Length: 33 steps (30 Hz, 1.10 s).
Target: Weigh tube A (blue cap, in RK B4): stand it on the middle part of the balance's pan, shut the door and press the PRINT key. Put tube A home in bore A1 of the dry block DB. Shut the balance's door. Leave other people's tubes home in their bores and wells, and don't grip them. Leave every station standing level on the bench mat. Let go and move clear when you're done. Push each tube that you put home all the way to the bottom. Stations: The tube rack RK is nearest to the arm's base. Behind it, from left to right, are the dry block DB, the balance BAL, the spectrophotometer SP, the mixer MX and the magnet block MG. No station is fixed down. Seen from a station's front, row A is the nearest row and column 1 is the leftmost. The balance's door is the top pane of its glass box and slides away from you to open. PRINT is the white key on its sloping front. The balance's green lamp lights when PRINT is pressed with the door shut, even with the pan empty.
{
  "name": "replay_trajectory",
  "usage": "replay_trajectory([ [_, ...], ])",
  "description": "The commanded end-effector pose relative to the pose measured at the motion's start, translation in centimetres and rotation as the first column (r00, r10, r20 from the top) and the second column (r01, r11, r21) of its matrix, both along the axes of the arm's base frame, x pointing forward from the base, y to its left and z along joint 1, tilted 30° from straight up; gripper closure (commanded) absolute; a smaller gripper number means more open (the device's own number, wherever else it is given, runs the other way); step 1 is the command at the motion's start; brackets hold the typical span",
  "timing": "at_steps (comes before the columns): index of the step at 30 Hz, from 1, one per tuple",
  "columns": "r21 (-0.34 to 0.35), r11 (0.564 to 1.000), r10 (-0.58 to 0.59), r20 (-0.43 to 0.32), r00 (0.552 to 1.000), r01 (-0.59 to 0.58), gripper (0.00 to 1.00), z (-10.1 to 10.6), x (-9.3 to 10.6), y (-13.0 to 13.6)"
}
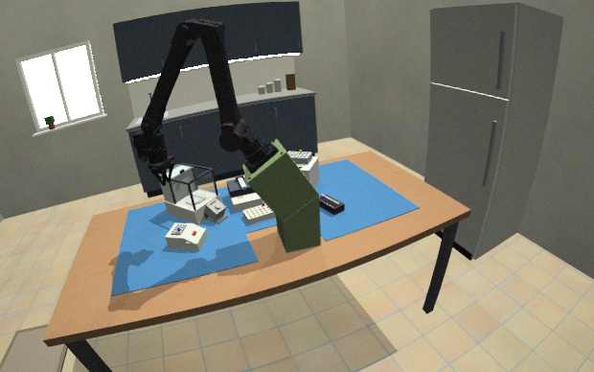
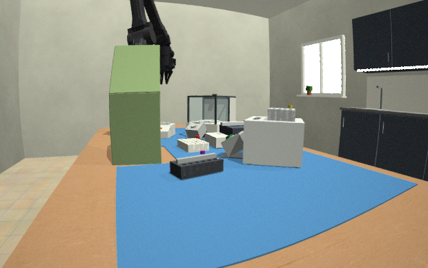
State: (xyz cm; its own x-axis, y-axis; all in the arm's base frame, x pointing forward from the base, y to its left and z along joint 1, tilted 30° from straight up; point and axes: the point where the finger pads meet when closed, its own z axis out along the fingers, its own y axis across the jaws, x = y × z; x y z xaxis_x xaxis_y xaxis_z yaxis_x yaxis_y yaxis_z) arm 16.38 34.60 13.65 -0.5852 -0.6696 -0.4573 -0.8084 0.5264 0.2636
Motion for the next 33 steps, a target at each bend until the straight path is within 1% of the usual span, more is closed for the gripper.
replay_trajectory([
  [1,0.005,0.992,-0.124,-0.066,0.990,0.125,0.70,0.7,2.7,0.6],
  [3,0.003,0.983,-0.180,-0.100,0.979,0.181,0.70,0.6,4.3,0.2],
  [5,0.003,0.983,-0.180,-0.100,0.979,0.181,0.70,0.6,4.3,0.2],
  [8,-0.002,0.964,-0.262,-0.151,0.953,0.265,0.70,0.5,6.7,-0.3],
  [9,-0.005,0.957,-0.288,-0.168,0.943,0.292,0.70,0.5,6.7,-0.3],
  [10,-0.008,0.948,-0.314,-0.185,0.931,0.319,0.70,0.5,6.7,-0.3],
  [13,-0.020,0.917,-0.391,-0.234,0.890,0.398,0.70,0.3,9.2,-0.9],
  [15,-0.031,0.893,-0.440,-0.265,0.858,0.449,0.70,0.3,9.2,-0.9],
  [18,-0.050,0.852,-0.509,-0.312,0.802,0.521,0.70,0.2,11.6,-1.4],
  [20,-0.065,0.821,-0.553,-0.340,0.761,0.567,0.70,0.2,11.6,-1.4],
  [22,-0.065,0.821,-0.553,-0.340,0.761,0.567,0.70,0.2,11.6,-1.4],
  [25,-0.090,0.771,-0.611,-0.383,0.693,0.631,0.70,0.0,14.0,-2.0],
  [28,-0.120,0.714,-0.666,-0.419,0.617,0.690,0.70,0.0,14.1,-2.0],
  [31,-0.152,0.655,-0.711,-0.456,0.536,0.740,0.70,-0.1,16.4,-2.5],
  [33,-0.175,0.612,-0.739,-0.474,0.478,0.772,0.70,-0.1,16.5,-2.5],
])
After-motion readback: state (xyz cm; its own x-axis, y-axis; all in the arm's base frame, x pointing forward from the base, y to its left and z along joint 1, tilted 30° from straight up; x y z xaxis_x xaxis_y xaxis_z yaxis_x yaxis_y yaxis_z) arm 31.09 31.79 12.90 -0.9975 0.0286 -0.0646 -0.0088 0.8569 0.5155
